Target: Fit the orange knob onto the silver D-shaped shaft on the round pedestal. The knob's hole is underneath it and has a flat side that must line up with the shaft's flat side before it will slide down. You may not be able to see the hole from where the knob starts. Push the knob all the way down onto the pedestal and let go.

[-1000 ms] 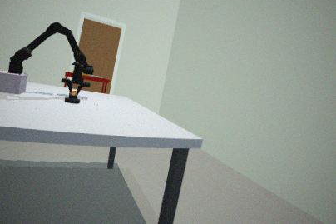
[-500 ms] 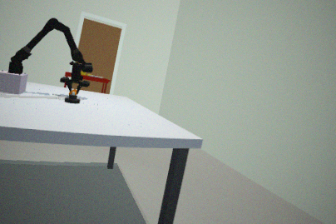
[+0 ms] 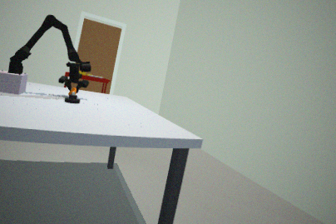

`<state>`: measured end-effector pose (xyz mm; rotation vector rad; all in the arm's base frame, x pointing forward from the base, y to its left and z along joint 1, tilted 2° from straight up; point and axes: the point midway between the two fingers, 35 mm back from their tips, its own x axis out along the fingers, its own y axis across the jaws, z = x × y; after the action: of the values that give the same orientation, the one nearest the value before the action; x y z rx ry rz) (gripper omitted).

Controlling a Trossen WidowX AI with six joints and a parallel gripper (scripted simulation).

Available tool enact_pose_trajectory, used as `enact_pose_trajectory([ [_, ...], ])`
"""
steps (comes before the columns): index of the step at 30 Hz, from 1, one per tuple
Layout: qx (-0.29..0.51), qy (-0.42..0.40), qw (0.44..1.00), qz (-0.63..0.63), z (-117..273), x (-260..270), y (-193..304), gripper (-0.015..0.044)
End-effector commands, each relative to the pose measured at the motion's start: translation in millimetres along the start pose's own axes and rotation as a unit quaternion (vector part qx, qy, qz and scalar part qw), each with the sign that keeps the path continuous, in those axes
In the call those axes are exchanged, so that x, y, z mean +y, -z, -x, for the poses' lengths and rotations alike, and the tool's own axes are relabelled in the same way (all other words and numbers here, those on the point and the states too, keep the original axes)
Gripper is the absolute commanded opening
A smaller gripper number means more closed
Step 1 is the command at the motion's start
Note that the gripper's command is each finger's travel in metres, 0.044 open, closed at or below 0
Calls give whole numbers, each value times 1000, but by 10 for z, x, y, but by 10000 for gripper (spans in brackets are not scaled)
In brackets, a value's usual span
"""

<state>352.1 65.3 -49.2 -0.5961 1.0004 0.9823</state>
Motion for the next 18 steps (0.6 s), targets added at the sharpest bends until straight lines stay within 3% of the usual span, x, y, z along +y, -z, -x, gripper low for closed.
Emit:
enact_pose_trajectory([
  [1,-33,0,999,3,30,8,36,181],
  [18,-174,-2,985,3,127,8,203,181],
])
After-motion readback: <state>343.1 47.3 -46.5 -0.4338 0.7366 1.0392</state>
